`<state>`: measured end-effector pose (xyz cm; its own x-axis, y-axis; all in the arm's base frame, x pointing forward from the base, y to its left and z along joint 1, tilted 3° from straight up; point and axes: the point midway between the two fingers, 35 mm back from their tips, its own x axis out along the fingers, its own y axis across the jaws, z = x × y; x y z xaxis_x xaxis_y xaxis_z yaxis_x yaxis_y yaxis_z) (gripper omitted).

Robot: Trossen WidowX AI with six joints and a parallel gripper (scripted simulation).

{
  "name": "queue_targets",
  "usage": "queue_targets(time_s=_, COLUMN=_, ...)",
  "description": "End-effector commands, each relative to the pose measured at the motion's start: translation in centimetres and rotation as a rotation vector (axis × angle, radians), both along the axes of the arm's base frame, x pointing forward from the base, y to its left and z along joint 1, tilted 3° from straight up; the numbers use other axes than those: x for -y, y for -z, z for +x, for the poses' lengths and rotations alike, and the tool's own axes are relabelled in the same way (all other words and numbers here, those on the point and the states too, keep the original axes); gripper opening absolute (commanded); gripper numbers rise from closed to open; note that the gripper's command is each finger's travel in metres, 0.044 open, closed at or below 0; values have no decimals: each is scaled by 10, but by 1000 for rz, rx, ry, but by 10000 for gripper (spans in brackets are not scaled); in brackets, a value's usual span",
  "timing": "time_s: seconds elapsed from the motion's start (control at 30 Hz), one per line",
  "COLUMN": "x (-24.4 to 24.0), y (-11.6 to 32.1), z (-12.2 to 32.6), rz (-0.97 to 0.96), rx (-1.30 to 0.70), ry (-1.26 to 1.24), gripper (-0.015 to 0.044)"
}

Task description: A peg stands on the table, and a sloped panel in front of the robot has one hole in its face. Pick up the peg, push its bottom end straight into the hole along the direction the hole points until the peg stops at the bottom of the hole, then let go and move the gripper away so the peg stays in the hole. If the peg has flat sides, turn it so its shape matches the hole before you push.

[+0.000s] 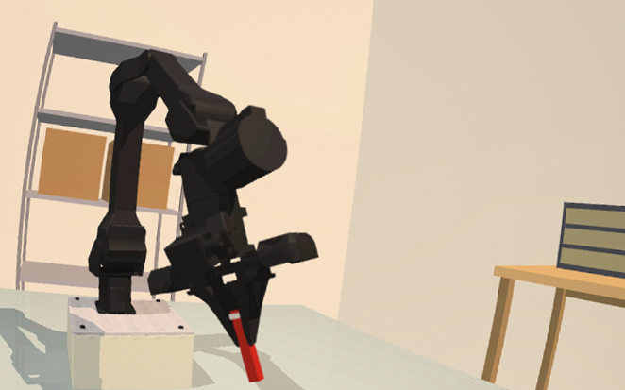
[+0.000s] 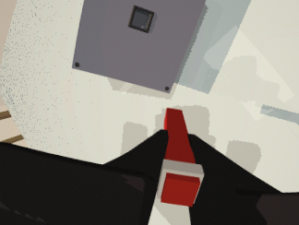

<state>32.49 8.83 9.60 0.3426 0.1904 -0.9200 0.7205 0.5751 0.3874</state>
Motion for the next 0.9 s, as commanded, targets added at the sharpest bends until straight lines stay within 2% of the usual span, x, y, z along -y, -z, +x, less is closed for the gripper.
queue_targets(time_s=0.0, x=5, y=-2, z=2, rz=21, rx=21, ry=23, gripper=0)
queue_targets(time_s=0.87, x=37, y=-24, z=19, rz=111, rx=175, ry=131, gripper=0)
